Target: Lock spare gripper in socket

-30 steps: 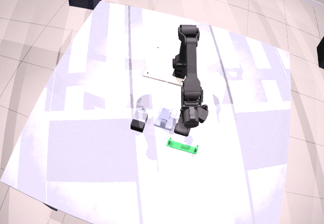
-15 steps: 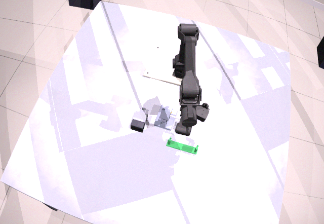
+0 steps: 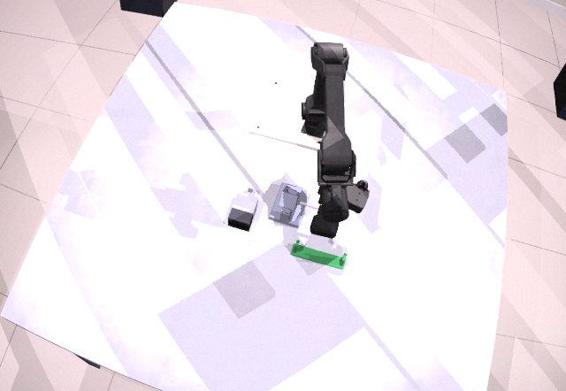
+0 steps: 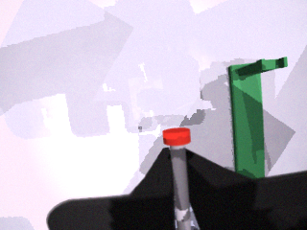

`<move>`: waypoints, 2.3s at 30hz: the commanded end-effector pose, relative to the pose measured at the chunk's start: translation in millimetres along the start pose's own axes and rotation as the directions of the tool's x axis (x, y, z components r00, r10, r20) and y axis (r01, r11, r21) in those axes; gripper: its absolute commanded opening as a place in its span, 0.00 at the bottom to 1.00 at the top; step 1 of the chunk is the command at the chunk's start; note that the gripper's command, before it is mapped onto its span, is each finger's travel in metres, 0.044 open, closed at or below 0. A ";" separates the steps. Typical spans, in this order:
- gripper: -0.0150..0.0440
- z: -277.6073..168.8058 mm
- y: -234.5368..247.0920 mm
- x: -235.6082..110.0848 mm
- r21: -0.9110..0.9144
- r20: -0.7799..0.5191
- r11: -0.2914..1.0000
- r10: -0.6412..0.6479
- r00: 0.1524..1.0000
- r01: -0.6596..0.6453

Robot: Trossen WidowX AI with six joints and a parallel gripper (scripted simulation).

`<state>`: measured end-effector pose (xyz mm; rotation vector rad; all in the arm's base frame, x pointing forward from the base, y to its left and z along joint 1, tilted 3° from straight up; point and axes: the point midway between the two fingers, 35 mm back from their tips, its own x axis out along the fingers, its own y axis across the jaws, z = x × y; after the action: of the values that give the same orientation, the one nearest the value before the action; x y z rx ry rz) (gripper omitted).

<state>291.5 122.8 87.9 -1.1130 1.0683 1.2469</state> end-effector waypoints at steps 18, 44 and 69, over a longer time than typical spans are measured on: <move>0.25 15.6 -1.6 -0.1 0.004 0.002 1.000 0.010 1.000 -0.010; 0.25 31.8 -1.7 2.3 0.006 -0.003 1.000 0.029 1.000 -0.029; 0.25 48.4 -1.6 1.0 0.009 -0.008 0.999 0.048 0.999 -0.048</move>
<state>291.6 166.8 91.5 -1.0969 1.1147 1.2783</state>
